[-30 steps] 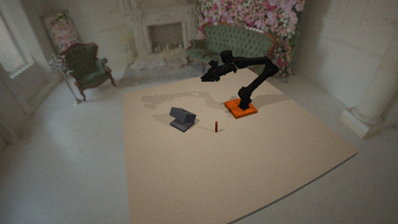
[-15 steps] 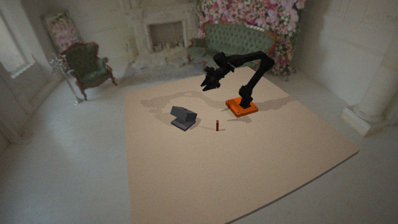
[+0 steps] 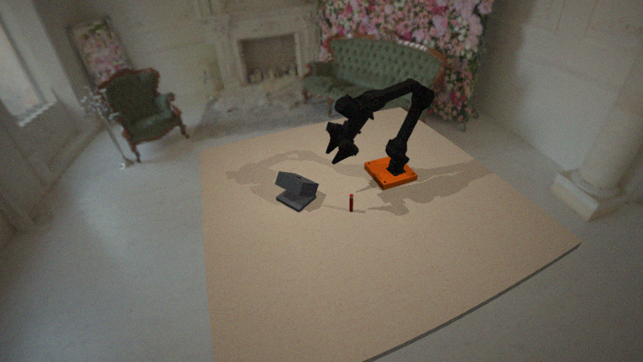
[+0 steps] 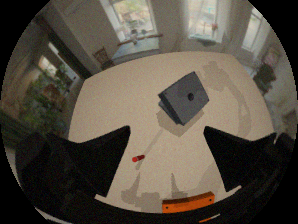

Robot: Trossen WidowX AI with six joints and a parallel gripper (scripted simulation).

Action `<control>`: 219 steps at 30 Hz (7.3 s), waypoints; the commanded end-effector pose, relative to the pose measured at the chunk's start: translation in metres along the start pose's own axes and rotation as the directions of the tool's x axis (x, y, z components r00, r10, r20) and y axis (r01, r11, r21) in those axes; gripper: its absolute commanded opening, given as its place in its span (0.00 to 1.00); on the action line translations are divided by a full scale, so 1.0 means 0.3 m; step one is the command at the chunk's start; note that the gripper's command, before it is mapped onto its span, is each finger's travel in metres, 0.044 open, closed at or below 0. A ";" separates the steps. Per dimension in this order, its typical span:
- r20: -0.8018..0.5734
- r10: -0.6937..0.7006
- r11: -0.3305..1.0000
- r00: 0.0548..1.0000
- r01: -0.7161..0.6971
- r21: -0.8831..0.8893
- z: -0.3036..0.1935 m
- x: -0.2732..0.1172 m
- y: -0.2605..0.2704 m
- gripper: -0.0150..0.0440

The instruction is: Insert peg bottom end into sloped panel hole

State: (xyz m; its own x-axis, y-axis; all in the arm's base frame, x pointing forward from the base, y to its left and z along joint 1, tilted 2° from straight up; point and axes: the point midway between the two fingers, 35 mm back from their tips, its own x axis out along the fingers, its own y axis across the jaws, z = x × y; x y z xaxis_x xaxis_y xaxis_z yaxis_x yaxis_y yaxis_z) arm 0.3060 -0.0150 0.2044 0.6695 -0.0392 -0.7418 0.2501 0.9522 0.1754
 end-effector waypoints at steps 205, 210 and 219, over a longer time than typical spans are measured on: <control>-0.578 0.068 0.995 0.813 -0.017 0.094 -0.095 0.182 0.069 0.25; -0.567 0.082 0.991 0.819 -0.008 0.132 -0.081 0.183 0.052 0.25; -0.547 0.105 0.980 0.831 0.008 0.200 -0.057 0.185 0.020 0.25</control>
State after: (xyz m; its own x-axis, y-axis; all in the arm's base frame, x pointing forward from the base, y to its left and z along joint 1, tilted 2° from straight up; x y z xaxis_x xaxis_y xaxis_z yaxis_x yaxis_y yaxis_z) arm 0.3299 -0.0017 0.1497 0.1794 0.2232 -0.9581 0.3656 0.8890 0.2755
